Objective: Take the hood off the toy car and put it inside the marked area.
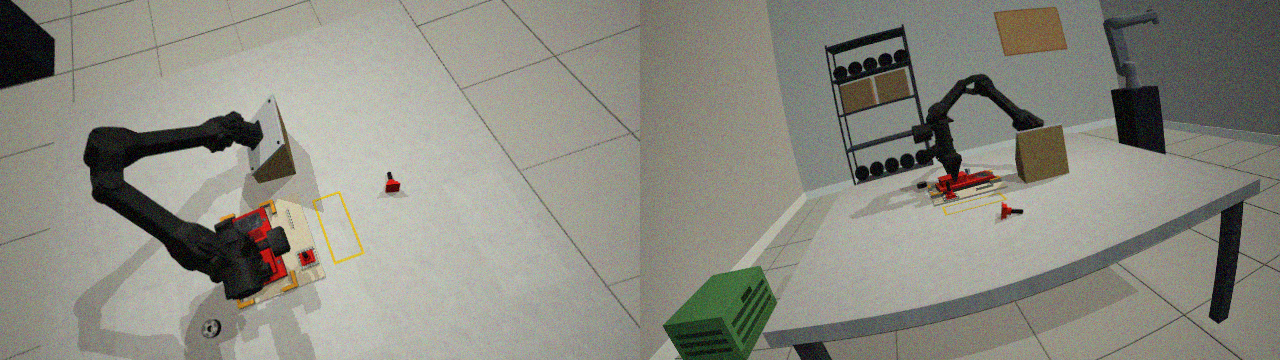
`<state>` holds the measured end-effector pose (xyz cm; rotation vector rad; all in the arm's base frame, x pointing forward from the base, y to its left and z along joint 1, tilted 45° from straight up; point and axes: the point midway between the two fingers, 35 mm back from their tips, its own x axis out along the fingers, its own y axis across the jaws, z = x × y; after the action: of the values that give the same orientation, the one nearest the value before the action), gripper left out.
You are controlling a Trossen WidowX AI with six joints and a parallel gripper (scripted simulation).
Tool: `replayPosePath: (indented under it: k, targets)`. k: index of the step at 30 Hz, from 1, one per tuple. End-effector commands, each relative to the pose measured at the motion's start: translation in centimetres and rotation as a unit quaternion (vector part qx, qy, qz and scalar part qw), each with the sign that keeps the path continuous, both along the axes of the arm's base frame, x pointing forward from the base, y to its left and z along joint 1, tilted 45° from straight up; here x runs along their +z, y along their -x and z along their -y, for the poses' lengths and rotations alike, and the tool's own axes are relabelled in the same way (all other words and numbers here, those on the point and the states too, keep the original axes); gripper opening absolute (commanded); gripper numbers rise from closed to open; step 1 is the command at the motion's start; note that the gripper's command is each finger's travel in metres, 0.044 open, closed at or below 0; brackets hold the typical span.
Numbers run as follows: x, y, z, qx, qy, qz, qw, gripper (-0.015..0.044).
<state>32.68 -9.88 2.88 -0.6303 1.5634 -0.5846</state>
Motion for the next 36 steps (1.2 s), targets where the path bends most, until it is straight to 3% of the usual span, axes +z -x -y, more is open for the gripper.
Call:
replayPosePath:
  k: [1,3,7,16,26,36]
  targets:
    - [-0.15,0.06,0.19,0.002,0.002,-0.002,1.000,0.0440]
    - [-0.21,0.07,0.26,0.002,0.002,-0.002,1.000,0.0440]
    - [-0.10,0.01,0.11,0.000,0.000,0.000,1.000,0.0335]
    - [-0.10,0.01,0.11,0.000,0.000,0.000,1.000,0.0275]
    - [0.23,-0.04,-0.24,0.000,0.000,0.000,1.000,0.0013]
    - [0.68,-0.10,-0.71,0.000,-0.001,0.000,1.000,0.0000]
